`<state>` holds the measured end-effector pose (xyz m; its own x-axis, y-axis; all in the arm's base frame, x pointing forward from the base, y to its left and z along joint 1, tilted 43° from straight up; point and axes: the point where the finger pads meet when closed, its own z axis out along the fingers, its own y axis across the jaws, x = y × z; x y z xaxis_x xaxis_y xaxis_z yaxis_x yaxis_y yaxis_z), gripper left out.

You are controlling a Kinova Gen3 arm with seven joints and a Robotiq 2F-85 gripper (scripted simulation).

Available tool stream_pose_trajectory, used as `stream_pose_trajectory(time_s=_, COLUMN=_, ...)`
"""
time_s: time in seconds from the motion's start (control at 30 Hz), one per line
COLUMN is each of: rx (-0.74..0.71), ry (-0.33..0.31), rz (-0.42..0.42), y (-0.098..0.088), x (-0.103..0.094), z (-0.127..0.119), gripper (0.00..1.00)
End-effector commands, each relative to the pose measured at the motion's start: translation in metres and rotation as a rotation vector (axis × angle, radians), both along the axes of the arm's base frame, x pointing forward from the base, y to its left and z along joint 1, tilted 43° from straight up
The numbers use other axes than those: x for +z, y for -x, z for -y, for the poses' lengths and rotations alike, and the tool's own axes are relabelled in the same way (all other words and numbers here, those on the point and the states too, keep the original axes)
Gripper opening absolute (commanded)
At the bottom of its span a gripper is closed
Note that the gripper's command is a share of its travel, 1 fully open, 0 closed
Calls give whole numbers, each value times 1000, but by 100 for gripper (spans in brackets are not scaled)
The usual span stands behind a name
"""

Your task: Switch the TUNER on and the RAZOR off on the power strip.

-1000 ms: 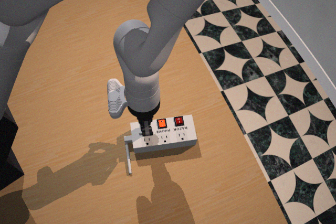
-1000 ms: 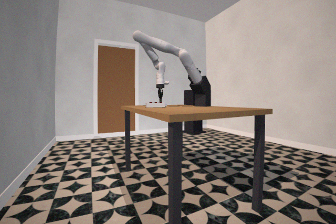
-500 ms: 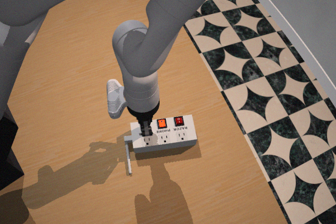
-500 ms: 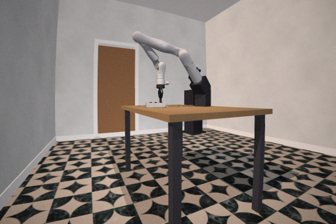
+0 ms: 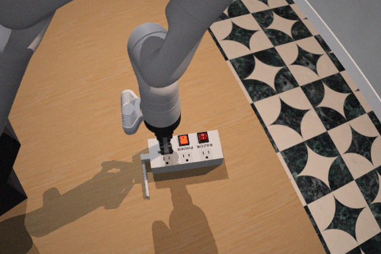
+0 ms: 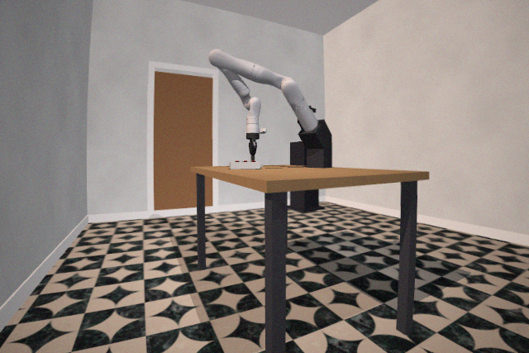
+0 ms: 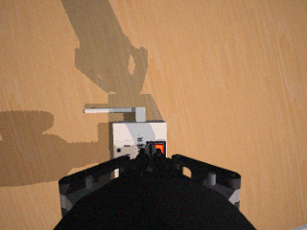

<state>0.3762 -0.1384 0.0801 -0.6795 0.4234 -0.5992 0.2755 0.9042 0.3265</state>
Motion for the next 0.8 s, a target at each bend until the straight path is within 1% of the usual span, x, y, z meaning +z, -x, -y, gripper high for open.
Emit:
stream_pose_trajectory(time_s=0.0, rx=1, ry=-2, rz=0, y=1, x=0, z=-1, gripper=0)
stream_pose_trajectory(time_s=0.17, rx=2, ry=-8, rz=-5, y=6, x=5, z=-1, gripper=0)
stream_pose_trajectory(time_s=0.43, rx=12, ry=-20, rz=-19, y=20, x=20, z=1, gripper=0)
stream_pose_trajectory(time_s=0.5, rx=12, ry=-20, rz=-19, y=20, x=20, z=1, gripper=0)
stream_pose_trajectory(time_s=0.57, rx=13, ry=-10, rz=-17, y=24, x=25, z=1, gripper=0)
stream_pose_trajectory(time_s=0.77, rx=11, ry=-14, rz=-19, y=27, x=28, z=1, gripper=0)
